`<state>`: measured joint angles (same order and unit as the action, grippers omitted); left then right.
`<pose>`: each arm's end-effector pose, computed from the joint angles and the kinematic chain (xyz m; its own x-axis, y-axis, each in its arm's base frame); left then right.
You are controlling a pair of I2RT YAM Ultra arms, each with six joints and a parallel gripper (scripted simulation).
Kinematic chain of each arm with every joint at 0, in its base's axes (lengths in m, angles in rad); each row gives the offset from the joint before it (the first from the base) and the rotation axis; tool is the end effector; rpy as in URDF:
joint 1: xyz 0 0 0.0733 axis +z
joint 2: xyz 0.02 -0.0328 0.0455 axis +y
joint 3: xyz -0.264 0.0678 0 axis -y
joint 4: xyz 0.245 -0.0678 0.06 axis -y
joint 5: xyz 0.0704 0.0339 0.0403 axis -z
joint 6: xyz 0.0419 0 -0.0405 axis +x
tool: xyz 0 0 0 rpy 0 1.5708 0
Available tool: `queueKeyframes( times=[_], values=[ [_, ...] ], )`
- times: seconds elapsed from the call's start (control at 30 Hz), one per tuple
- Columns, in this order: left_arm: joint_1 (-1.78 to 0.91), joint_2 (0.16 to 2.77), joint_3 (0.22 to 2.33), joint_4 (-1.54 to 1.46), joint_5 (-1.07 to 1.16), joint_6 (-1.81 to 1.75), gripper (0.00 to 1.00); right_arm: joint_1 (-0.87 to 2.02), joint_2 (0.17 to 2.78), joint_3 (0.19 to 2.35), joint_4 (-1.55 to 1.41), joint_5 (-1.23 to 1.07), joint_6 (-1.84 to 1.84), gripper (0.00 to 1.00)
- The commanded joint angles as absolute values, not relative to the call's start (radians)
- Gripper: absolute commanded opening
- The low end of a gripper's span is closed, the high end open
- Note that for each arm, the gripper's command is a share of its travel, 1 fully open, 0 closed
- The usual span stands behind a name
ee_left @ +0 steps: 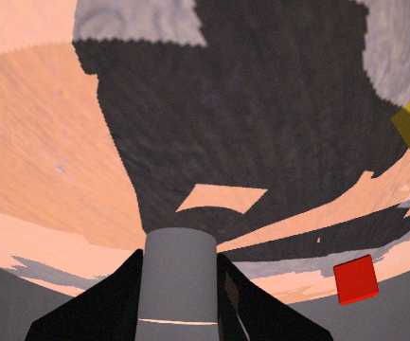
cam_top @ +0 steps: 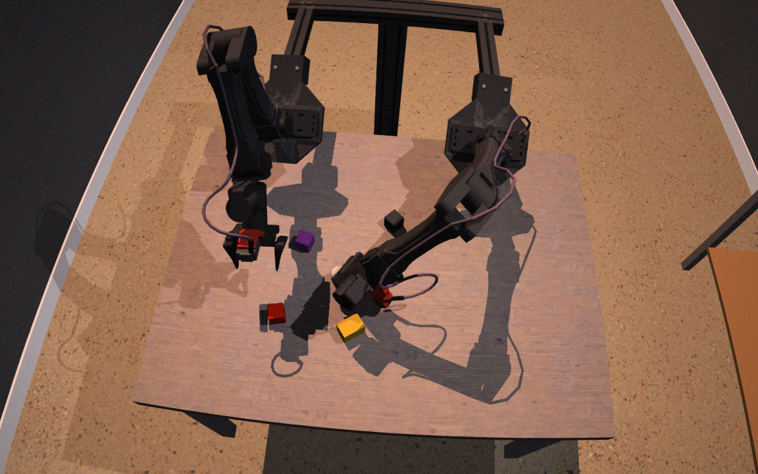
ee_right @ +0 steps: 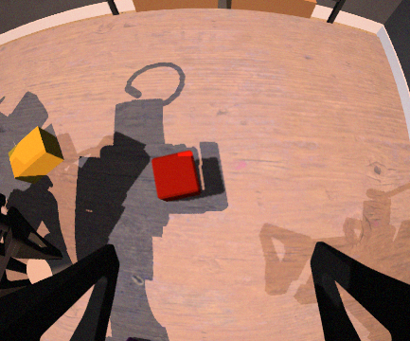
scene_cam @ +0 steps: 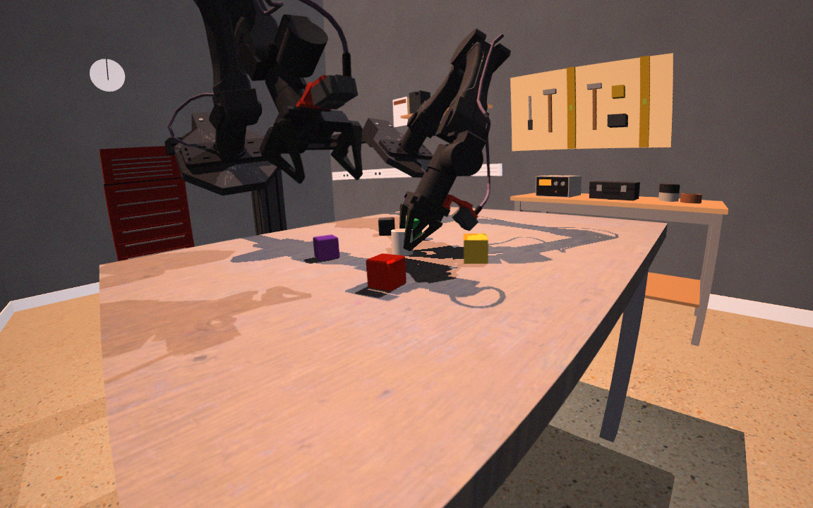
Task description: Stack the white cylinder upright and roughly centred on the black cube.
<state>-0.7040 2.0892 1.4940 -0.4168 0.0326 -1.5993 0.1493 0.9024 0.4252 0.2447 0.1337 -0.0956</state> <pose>0.3403 -0.2893 0.1651 -0.6414 -0.7660 0.0427 -0.6649 0.5272 -0.5292 0.2088 0.0269 0.2408 -0.2250 -0.1295 -0.9657 -0.0408 0.9915 -0.1235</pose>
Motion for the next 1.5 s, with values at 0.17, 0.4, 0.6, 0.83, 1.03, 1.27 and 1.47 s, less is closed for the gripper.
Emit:
queueKeyframes(
  times=[0.17, 0.4, 0.6, 0.83, 1.03, 1.27, 1.47],
  values=[
    [-0.715, 2.059, 1.479, -0.418, 0.035, -1.593, 0.34, -0.059, 0.818, 0.472, 0.309, -0.066, -0.065, 1.0],
    [-0.715, 2.059, 1.479, -0.418, 0.035, -1.593, 0.34, -0.111, 0.808, 0.475, 0.316, -0.081, -0.058, 1.0],
    [-0.715, 2.059, 1.479, -0.418, 0.035, -1.593, 0.34, -0.113, 0.819, 0.477, 0.317, -0.082, -0.057, 1.0],
    [-0.715, 2.068, 1.49, -0.417, 0.034, -1.598, 0.34, -0.107, 0.825, 0.467, 0.307, -0.082, -0.062, 1.0],
    [-0.736, 2.023, 1.467, -0.453, 0.018, -1.617, 0.34, -0.107, 0.825, 0.467, 0.307, -0.082, -0.062, 1.0],
    [-0.772, 1.943, 1.439, -0.484, -0.01, -1.663, 0.34, -0.107, 0.825, 0.467, 0.307, -0.082, -0.062, 1.0],
    [-0.823, 1.819, 1.283, -0.438, -0.05, -1.73, 0.34, -0.107, 0.825, 0.467, 0.307, -0.082, -0.062, 1.0]
  ],
)
